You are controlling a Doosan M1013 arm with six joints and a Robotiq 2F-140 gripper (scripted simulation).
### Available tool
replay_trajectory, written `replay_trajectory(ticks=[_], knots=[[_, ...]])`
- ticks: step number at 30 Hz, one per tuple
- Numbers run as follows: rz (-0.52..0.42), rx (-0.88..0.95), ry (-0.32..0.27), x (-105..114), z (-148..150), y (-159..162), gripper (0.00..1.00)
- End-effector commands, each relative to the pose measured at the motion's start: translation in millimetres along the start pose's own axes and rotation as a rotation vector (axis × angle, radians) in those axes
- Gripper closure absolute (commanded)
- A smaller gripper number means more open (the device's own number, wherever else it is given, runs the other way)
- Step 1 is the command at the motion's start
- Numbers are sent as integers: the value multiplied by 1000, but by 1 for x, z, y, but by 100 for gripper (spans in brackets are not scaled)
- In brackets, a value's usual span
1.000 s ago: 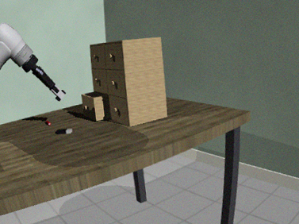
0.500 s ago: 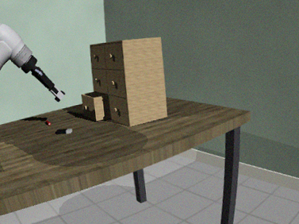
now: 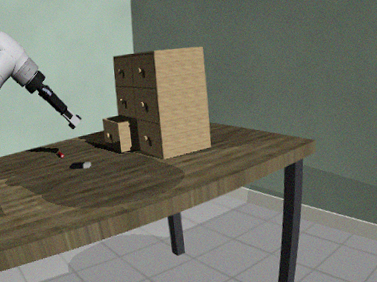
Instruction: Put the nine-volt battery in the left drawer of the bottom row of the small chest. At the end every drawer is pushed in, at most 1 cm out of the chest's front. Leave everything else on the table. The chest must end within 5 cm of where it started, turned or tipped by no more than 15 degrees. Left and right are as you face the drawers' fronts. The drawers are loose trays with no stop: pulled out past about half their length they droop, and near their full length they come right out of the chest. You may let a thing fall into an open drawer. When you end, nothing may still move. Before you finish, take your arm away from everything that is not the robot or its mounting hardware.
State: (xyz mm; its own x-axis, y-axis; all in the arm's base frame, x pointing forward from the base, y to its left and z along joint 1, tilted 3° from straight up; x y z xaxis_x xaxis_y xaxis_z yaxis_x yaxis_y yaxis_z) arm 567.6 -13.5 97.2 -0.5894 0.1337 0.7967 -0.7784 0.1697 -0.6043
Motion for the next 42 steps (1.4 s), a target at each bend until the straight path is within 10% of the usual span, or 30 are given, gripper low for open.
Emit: replay_trajectory(ticks=[1, 23, 42], knots=[[274, -11, 0, -2, 0, 12, 86], [529, -18, 10, -6, -1, 23, 86], [529, -18, 10, -11, 0, 17, 86]])
Point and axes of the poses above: the point where the finger pads meet when closed, its own x axis back along the fingers, its own z axis across the jaws, y = z × x, the point moved 4 cm from there along x, back along the fingers, and after that the axes turned 2 degrees about x, right-handed, at the moved point
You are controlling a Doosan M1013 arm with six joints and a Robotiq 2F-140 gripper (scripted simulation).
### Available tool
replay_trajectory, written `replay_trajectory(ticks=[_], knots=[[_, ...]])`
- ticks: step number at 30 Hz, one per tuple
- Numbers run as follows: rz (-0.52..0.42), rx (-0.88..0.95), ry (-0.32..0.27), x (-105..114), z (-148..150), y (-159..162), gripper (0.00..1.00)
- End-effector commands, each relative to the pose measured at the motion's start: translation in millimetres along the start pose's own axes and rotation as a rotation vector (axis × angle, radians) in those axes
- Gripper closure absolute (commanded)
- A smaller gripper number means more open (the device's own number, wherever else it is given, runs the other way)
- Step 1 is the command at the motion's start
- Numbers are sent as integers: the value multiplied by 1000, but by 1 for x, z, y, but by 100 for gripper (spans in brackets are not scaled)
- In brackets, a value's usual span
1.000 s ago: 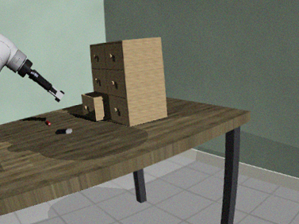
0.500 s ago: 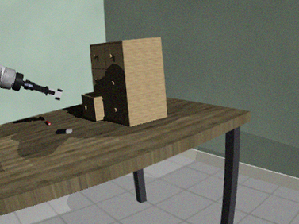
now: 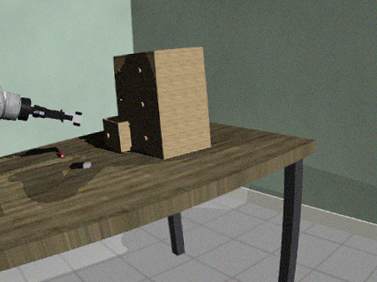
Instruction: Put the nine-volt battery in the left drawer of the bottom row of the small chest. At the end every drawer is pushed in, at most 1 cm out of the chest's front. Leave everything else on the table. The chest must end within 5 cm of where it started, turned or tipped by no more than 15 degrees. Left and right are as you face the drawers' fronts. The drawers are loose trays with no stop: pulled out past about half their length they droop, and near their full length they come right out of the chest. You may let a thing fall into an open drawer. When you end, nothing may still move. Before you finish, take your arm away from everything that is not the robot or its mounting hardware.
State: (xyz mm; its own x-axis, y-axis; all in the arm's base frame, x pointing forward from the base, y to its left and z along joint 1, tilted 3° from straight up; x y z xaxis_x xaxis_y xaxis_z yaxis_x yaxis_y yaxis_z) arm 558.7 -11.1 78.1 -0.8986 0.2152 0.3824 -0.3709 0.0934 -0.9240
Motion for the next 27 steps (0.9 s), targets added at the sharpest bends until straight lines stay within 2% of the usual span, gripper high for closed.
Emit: replay_trajectory(ticks=[1, 10, 25, 27], knots=[[0, 0, 0, -3, 0, -1, 86], [0, 0, 0, -18, 0, -7, 86], [0, 0, 0, -69, 1, -25, 86], [0, 0, 0, -69, 1, -25, 86]])
Point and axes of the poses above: the point where the finger pads meet when closed, its own x axis back along the fingers, its own z axis across the jaws, y = z × x, the point moved 4 cm from there along x, back along the fingers, and after that the axes turned 2 degrees about x, right-handed, at the moved point
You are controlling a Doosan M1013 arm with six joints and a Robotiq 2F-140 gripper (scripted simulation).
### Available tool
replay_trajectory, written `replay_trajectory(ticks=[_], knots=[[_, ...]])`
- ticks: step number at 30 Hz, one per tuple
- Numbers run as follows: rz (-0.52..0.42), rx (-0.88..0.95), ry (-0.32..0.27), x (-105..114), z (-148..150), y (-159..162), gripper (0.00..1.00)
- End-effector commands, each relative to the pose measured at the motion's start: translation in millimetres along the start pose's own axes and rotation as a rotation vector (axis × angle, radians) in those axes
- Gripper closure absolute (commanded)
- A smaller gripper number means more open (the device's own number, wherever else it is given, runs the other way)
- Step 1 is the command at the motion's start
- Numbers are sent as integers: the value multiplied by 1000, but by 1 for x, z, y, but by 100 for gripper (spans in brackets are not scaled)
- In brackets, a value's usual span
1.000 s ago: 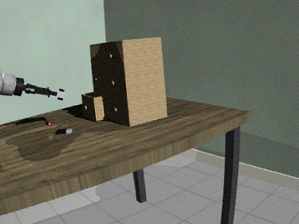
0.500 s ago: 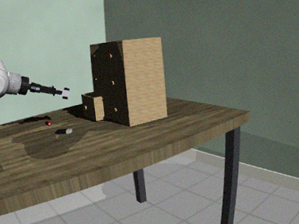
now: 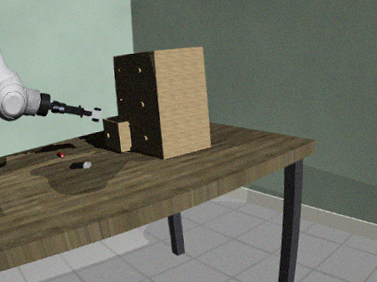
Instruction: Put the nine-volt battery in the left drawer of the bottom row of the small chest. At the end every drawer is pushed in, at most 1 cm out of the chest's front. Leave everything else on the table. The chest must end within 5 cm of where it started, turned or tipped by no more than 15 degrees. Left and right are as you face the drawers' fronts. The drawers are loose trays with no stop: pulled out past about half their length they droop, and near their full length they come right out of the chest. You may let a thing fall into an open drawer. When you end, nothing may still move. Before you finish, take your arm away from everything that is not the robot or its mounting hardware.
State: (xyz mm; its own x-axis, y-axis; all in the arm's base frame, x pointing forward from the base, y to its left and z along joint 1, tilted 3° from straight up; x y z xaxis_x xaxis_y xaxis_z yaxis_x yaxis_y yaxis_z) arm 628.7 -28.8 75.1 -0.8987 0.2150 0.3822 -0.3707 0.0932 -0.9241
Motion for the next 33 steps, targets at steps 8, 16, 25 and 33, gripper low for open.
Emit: replay_trajectory(ticks=[8, 16, 25, 33], knots=[[0, 0, 0, -32, 1, -11, 86], [0, 0, 0, -56, 1, -20, 86], [0, 0, 0, -76, 1, -28, 86], [0, 0, 0, -87, 1, -31, 86]])
Point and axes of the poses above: the point where the finger pads meet when closed, its own x axis back along the fingers, its own z axis across the jaws, y = z × x, the point moved 4 cm from there along x, back along the fingers, and after that the axes turned 2 degrees about x, right-handed, at the moved point
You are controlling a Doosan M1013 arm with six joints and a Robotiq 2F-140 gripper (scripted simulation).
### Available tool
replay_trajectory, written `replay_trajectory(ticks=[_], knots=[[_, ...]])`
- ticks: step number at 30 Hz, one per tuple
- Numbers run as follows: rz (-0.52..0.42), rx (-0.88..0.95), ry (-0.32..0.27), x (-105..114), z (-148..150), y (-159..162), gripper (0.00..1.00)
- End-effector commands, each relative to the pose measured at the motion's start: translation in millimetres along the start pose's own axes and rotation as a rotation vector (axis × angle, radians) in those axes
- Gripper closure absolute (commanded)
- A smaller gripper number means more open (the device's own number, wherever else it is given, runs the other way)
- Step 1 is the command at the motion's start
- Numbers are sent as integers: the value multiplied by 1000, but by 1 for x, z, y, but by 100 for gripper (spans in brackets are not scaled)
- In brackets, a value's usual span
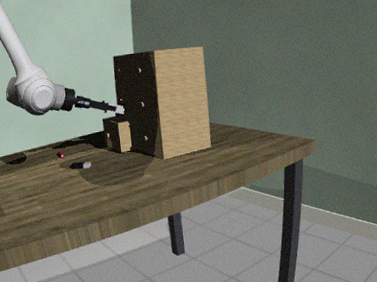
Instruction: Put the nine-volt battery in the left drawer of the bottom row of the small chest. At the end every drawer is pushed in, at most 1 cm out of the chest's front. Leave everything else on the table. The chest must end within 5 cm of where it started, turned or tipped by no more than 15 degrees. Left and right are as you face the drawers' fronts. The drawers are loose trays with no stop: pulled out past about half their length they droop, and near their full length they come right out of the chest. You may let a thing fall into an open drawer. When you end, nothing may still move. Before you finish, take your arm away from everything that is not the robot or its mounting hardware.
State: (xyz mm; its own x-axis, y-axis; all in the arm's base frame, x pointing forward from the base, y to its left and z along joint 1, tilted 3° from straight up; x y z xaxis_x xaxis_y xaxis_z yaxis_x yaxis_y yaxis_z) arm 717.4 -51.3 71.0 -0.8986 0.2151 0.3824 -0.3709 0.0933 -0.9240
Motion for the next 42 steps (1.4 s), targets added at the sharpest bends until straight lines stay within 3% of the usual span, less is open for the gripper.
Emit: replay_trajectory(ticks=[1, 35, 42], knots=[[0, 0, 0, -1, 0, 0, 86], [0, 0, 0, -5, 0, -2, 86], [0, 0, 0, -5, 0, -2, 77]])
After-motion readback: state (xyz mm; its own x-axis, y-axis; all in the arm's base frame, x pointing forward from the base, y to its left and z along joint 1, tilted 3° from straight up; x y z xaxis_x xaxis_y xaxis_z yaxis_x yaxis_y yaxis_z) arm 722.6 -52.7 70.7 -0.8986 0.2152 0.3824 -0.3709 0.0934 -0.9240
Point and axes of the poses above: the point where the finger pads meet when closed, its own x axis back along the fingers, its own z axis across the jaws, y = z × x, the point moved 4 cm from there along x, back along the fingers, and after that the axes turned 2 degrees about x, right-handed, at the moved point
